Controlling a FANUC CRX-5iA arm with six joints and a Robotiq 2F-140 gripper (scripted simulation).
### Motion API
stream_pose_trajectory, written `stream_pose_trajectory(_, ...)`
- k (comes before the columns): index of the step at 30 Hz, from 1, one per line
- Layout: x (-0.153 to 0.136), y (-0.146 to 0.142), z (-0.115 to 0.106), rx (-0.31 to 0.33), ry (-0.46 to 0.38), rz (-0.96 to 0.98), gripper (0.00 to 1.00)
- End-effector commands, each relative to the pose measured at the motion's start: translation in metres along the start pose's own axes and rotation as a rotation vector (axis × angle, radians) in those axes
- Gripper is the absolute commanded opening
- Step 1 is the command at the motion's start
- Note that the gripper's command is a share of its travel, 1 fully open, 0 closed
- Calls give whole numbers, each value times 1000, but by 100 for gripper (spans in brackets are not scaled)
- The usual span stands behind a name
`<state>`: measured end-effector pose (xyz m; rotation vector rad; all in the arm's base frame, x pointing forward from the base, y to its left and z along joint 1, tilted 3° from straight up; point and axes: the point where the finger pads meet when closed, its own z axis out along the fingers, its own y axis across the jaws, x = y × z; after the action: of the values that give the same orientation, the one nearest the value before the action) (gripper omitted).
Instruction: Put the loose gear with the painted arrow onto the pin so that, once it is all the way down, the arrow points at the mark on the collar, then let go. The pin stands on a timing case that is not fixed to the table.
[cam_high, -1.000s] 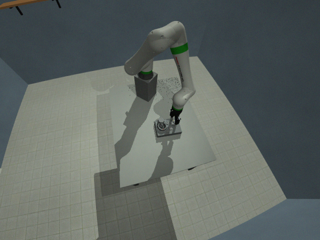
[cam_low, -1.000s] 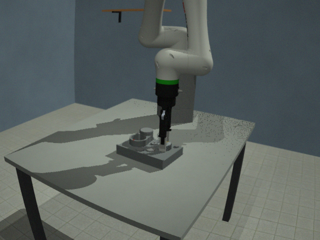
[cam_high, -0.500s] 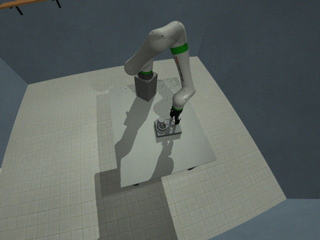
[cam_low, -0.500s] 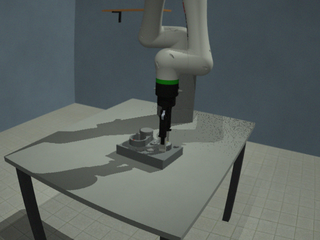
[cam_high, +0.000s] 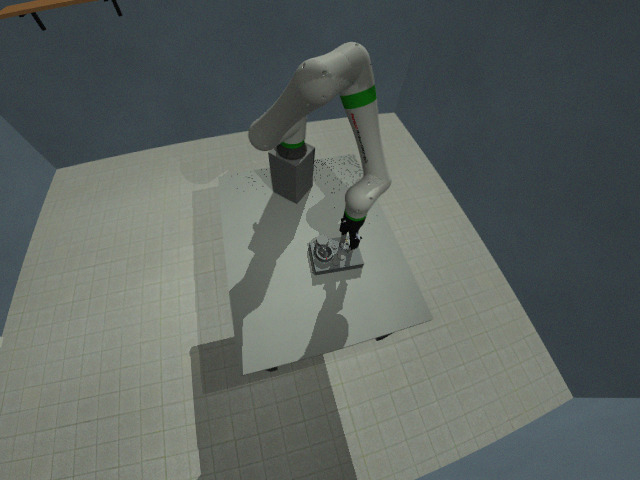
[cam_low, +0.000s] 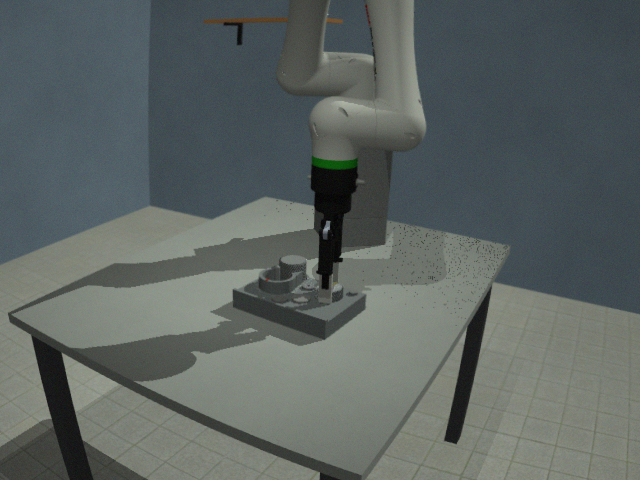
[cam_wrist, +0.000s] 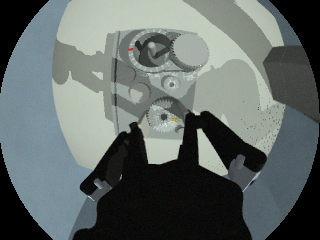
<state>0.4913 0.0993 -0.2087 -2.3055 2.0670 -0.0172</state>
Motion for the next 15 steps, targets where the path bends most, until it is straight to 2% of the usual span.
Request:
stream_pose_trajectory(1,0,0,-1,0,0,0,0)
stream_pose_trajectory(15,0,0,-14,0,0,0,0)
